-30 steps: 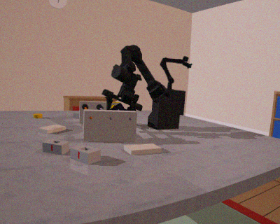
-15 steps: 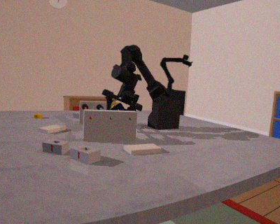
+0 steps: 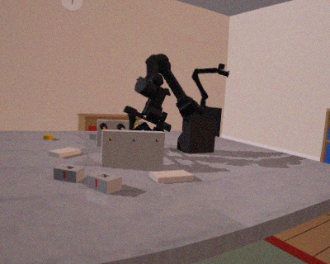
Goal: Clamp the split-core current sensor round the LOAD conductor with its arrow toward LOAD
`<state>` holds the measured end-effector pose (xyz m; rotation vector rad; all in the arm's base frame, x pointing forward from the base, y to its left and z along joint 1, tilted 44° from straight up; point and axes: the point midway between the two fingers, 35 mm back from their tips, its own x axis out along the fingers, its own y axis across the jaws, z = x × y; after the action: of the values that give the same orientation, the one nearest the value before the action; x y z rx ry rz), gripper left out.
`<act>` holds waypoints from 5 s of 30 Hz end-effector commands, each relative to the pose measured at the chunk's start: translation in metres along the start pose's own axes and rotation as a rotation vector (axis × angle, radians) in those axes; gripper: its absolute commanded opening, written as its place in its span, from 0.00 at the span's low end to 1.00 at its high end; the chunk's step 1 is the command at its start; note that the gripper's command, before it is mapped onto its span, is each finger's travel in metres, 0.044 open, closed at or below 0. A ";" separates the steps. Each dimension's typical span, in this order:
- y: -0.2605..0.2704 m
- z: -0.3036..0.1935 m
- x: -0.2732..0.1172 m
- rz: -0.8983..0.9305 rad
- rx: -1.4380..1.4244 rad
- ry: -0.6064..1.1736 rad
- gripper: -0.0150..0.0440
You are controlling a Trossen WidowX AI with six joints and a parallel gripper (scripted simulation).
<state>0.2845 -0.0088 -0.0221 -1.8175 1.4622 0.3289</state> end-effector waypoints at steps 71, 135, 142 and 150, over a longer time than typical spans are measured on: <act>0.008 0.000 0.001 0.475 0.000 -0.011 0.25; 0.009 0.000 0.002 0.472 0.000 -0.012 1.00; 0.008 0.000 -0.001 0.469 0.001 -0.012 1.00; -0.028 -0.002 -0.106 0.367 0.013 0.003 1.00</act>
<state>0.2794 0.0364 0.0192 -1.5118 1.8413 0.5309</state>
